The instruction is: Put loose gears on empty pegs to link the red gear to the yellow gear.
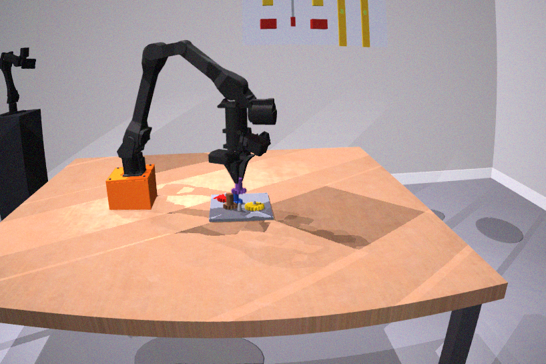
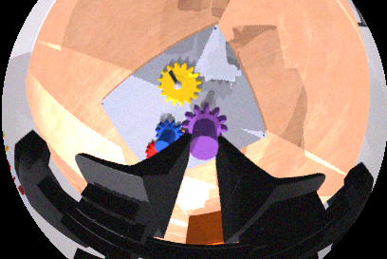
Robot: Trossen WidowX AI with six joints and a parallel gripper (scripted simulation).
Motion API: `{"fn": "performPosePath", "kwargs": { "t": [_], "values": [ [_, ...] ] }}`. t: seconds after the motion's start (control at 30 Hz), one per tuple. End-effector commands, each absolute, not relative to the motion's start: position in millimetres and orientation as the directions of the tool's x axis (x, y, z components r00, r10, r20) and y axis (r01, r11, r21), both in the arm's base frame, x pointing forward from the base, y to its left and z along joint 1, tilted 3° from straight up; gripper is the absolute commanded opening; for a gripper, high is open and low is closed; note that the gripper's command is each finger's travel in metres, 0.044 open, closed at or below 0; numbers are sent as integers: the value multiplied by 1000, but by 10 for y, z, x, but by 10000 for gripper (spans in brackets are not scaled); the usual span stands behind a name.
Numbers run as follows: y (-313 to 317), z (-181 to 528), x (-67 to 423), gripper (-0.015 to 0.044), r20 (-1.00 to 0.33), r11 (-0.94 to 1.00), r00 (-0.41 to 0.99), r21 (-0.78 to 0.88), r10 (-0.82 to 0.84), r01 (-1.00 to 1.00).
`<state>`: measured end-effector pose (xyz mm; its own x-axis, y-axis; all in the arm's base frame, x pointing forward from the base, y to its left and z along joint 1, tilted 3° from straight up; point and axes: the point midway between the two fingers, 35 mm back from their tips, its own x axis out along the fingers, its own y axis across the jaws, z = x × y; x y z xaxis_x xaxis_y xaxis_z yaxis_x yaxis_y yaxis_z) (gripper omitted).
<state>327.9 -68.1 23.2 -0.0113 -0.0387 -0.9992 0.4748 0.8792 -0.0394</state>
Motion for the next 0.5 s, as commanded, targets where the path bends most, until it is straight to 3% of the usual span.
{"fn": "performPosePath", "kwargs": {
  "t": [0.0,0.47],
  "values": [
    [-688,237,3278,0,-999,818,-12,-42,-43,573],
    [-688,228,3279,0,-999,728,-12,-39,-43,684]
  ]
}}
